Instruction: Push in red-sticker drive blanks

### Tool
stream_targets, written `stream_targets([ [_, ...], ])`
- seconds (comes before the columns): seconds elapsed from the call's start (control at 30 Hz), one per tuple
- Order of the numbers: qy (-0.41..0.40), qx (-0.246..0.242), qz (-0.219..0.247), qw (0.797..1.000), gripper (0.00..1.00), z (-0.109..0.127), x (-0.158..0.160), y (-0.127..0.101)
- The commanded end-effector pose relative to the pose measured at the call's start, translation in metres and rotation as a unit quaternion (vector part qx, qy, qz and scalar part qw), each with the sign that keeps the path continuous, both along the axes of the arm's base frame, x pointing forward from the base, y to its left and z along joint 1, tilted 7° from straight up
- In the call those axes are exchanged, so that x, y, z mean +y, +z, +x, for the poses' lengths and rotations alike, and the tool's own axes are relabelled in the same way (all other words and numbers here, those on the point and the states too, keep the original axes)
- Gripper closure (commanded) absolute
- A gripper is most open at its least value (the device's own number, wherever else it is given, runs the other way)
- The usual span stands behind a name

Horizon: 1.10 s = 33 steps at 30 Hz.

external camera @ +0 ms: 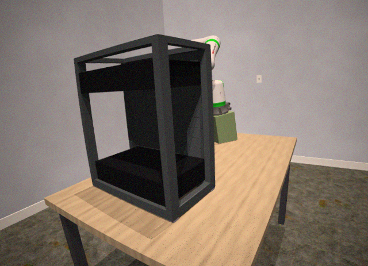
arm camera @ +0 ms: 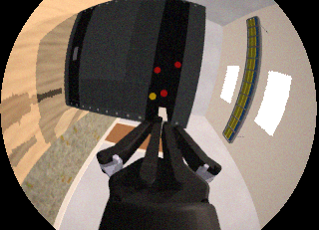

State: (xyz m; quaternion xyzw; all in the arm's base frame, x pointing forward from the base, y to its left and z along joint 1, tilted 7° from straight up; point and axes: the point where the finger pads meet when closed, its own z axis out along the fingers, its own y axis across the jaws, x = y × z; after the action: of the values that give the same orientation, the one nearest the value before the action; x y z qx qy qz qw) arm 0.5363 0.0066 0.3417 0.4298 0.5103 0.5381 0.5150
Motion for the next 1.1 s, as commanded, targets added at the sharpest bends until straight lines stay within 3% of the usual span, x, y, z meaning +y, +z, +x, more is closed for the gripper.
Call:
stream_targets([
  [0.0,0.0,-0.001,0.0,1.0,1.0,0.007,0.001,0.001],
  [0.3,0.0,0.0,0.0,1.0,1.0,0.038,0.004,0.005],
  [1.07,0.0,0.0,0.0,1.0,1.0,0.038,0.004,0.005],
])
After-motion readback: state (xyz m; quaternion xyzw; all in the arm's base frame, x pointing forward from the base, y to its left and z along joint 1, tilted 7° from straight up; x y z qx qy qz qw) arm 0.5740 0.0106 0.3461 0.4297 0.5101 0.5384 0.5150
